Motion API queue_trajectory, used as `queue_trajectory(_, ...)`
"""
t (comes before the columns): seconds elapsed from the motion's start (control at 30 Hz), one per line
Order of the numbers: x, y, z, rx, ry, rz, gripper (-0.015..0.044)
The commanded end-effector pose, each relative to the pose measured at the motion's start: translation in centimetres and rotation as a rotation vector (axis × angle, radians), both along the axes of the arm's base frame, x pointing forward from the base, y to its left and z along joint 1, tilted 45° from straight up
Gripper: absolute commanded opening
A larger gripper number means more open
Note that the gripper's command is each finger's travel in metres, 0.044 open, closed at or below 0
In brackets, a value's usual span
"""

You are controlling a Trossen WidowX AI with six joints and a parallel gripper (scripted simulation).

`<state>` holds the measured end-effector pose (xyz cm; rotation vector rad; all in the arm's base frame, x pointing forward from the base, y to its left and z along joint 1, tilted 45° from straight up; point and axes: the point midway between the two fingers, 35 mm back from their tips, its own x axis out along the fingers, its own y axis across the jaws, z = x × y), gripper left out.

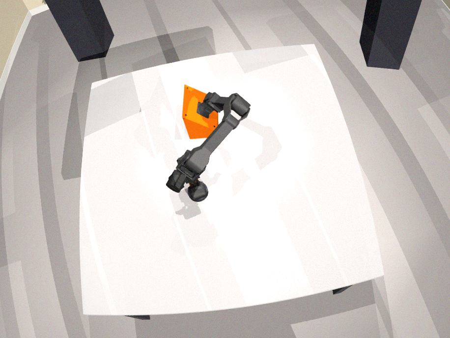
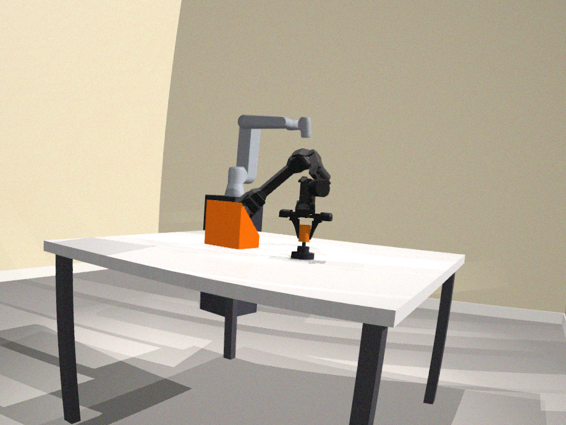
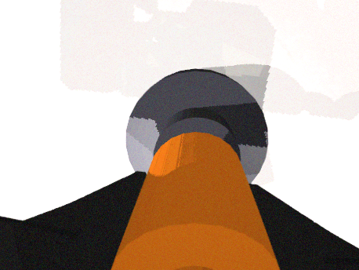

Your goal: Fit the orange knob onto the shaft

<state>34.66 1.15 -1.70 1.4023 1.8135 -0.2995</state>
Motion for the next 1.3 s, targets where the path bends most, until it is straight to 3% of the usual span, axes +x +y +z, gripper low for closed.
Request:
queue_trajectory(0.0,0.04,0.04,0.01,0.001,0.000,-0.005,0.0000)
queue_trajectory(0.47,-0.12,-0.17,0.47,0.000,0.006,-0.011,0.0000)
queue_trajectory(0.7,0.01,-0.30,0.46,-0.011,0.147,-0.153,0.0000)
queue_trajectory(1.27,-0.02,0.10,-0.10,-0.011,0.147,-0.153,0.0000)
